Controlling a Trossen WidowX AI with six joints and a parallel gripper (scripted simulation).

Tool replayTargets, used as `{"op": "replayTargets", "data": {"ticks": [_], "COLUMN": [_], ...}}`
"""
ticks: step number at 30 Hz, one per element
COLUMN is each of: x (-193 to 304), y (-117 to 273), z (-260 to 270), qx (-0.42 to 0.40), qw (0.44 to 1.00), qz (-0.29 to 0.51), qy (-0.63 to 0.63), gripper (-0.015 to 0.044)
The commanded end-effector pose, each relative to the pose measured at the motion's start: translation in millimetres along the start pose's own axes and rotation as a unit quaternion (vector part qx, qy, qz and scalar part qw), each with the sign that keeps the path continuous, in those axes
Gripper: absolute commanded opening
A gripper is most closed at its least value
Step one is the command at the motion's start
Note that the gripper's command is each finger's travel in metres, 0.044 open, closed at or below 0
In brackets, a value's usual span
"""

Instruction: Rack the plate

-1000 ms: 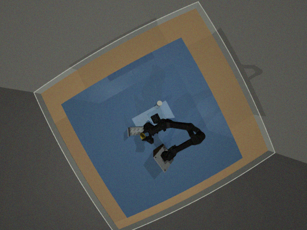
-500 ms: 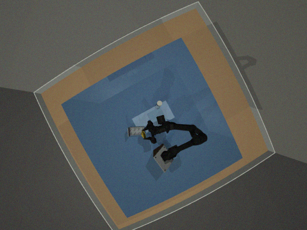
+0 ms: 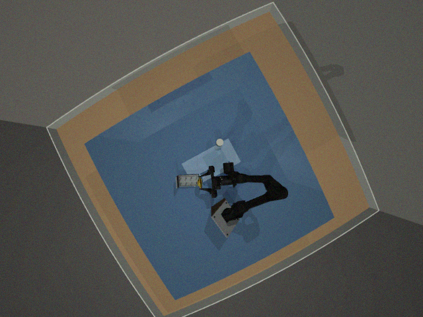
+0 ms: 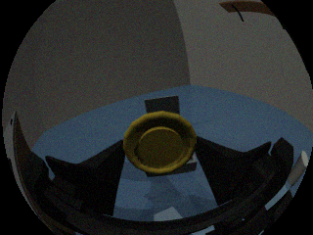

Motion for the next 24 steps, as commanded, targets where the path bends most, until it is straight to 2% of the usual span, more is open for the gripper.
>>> {"op": "replayTargets", "data": {"ticks": [1,14,24], "x": [-0.2,0.2,-1.6], "y": [5.9,6.4,-9.5], "z": [0.2,0.2,-0.7], "qx": [0.026,0.03,0.027], "qw": [0.998,0.997,0.998], "qz": [-0.022,-0.025,-0.022], "qy": [0.051,0.06,0.054], "gripper": [0.0,0.0,0.0]}}
Point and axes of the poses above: the point midway between the two fingers, 35 mm back from their tips, its own y axis back along the fingers, its own z axis across the jaws, x = y × z, the point moved 4 cm from there along y, back along the fingers, and after that the axes turned 10 degrees about -y, right-handed, at the moved point
